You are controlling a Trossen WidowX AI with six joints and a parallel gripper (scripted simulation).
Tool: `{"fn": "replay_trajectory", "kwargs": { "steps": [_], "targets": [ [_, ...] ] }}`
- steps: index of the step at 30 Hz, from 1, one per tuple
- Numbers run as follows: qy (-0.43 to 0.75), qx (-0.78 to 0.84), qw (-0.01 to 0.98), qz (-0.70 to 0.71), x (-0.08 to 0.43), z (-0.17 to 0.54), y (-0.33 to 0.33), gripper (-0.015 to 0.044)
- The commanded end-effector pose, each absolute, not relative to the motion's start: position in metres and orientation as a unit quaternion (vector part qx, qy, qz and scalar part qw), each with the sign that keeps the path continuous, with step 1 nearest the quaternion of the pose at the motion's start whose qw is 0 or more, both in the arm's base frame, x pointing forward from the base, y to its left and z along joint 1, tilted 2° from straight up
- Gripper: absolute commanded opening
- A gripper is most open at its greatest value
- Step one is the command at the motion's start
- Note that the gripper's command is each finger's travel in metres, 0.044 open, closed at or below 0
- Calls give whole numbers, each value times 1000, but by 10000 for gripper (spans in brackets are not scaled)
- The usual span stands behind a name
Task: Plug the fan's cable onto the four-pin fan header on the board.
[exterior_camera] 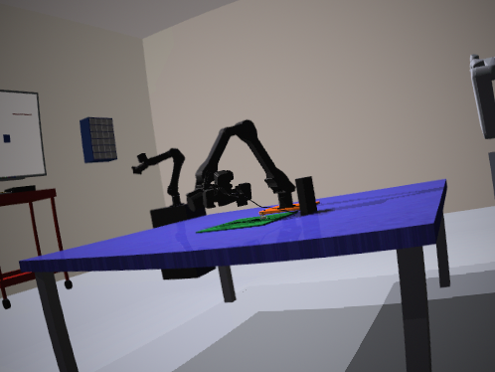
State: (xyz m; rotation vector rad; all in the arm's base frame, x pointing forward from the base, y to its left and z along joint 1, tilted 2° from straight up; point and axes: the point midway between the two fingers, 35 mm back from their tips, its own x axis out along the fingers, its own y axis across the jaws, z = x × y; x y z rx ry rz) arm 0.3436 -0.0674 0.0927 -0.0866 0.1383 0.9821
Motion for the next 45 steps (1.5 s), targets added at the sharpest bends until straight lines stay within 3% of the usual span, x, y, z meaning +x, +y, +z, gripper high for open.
{"fn": "replay_trajectory", "kwargs": {
  "steps": [1,45],
  "targets": [
    [66,-43,879,471,344,93,-68,0],
    [66,-41,879,471,345,64,-68,0]
  ]
}}
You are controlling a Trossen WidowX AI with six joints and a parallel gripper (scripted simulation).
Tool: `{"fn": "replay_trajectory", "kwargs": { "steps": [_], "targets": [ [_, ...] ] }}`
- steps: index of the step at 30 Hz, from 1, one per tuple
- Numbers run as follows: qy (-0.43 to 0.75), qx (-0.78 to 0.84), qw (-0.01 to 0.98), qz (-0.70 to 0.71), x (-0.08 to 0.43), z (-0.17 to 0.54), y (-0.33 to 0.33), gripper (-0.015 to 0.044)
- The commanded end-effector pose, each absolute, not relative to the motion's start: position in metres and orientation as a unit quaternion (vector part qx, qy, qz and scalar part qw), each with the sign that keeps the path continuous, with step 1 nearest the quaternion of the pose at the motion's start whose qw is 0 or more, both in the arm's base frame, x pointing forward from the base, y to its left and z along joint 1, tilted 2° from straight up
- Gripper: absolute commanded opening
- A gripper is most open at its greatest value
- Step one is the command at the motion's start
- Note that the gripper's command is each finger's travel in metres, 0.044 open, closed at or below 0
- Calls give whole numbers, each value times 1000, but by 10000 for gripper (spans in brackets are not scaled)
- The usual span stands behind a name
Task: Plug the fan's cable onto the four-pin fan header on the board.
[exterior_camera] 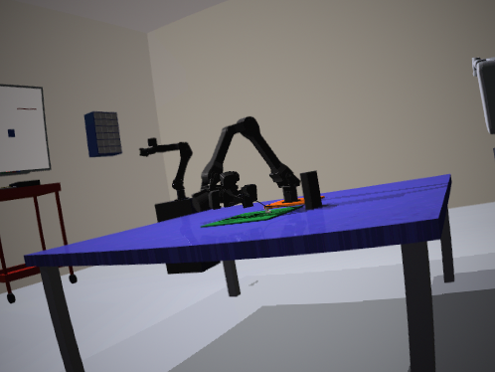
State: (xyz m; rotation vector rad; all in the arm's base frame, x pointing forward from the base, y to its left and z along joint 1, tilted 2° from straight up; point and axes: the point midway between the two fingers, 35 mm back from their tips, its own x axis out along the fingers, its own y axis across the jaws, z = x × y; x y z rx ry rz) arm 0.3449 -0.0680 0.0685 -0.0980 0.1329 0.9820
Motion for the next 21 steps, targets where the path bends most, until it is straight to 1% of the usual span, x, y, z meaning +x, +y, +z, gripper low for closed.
{"fn": "replay_trajectory", "kwargs": {
  "steps": [1,21],
  "targets": [
    [66,-41,879,471,345,64,-68,0],
    [66,-41,879,471,345,51,-67,0]
  ]
}}
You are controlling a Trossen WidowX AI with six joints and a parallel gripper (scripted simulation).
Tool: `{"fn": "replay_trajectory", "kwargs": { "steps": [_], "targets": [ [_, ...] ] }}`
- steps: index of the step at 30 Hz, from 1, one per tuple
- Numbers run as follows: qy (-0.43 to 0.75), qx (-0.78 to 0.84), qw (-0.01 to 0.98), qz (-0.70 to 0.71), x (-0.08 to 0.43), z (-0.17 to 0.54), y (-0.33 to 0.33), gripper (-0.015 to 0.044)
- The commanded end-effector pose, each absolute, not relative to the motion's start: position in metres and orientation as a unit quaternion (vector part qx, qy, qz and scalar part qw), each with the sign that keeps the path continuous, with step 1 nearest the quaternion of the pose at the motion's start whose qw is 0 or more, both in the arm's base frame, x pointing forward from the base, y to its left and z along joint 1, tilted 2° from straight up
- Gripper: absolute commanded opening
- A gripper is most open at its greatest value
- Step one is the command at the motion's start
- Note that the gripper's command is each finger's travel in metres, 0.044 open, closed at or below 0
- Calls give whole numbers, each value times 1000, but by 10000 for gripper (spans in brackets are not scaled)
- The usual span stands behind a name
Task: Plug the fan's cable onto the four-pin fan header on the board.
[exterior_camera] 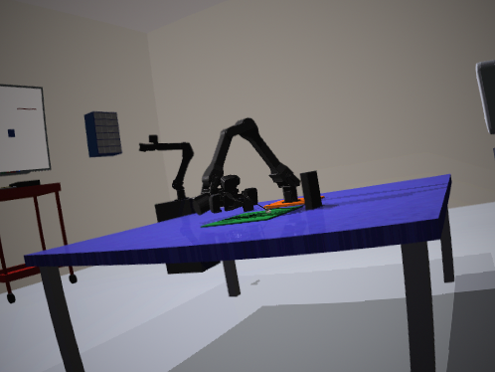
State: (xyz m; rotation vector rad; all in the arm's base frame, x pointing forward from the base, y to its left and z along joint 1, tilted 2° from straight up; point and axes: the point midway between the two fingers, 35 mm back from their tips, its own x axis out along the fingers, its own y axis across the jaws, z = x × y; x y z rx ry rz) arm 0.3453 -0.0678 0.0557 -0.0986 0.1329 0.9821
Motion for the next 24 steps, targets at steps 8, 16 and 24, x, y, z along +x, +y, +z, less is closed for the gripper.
{"fn": "replay_trajectory", "kwargs": {
  "steps": [8,16,24],
  "targets": [
    [66,-41,879,471,345,46,-67,0],
    [66,-41,879,471,345,42,-67,0],
    [66,-41,879,471,346,37,-67,0]
  ]
}}
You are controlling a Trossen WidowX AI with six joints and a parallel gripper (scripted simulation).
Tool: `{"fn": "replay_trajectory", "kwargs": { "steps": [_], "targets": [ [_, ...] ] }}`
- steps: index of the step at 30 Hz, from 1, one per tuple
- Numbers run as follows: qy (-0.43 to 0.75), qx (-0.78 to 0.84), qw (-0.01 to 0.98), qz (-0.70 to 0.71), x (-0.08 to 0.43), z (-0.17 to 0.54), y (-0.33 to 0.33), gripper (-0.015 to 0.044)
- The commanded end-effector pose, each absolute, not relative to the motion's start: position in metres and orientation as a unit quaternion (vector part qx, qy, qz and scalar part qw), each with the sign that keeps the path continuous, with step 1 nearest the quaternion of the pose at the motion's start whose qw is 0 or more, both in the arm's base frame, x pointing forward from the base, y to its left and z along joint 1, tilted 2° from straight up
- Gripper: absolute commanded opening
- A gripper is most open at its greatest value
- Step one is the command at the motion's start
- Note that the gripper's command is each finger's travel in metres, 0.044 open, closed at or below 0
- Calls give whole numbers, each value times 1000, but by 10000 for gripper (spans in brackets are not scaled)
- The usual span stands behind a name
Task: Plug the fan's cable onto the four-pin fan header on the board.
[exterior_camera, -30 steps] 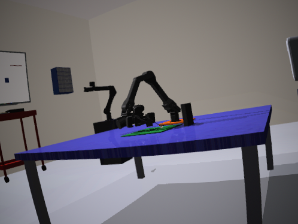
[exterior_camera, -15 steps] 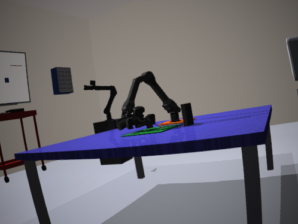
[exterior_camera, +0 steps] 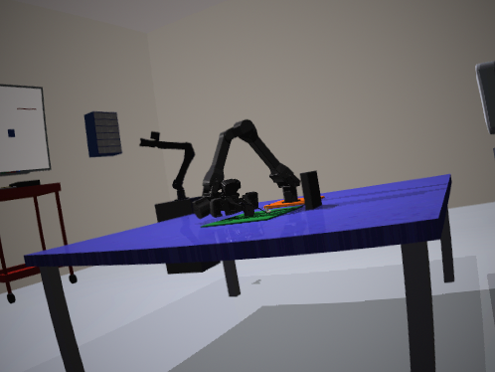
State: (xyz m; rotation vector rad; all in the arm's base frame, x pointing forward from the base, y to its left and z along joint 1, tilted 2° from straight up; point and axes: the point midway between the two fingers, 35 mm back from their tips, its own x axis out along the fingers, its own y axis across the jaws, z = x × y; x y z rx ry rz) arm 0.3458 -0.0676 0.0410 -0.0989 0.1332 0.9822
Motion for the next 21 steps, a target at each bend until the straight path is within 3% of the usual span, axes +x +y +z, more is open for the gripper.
{"fn": "replay_trajectory", "kwargs": {
  "steps": [1,21],
  "targets": [
    [66,-41,879,471,346,36,-67,0],
    [64,-47,879,471,346,39,-68,0]
  ]
}}
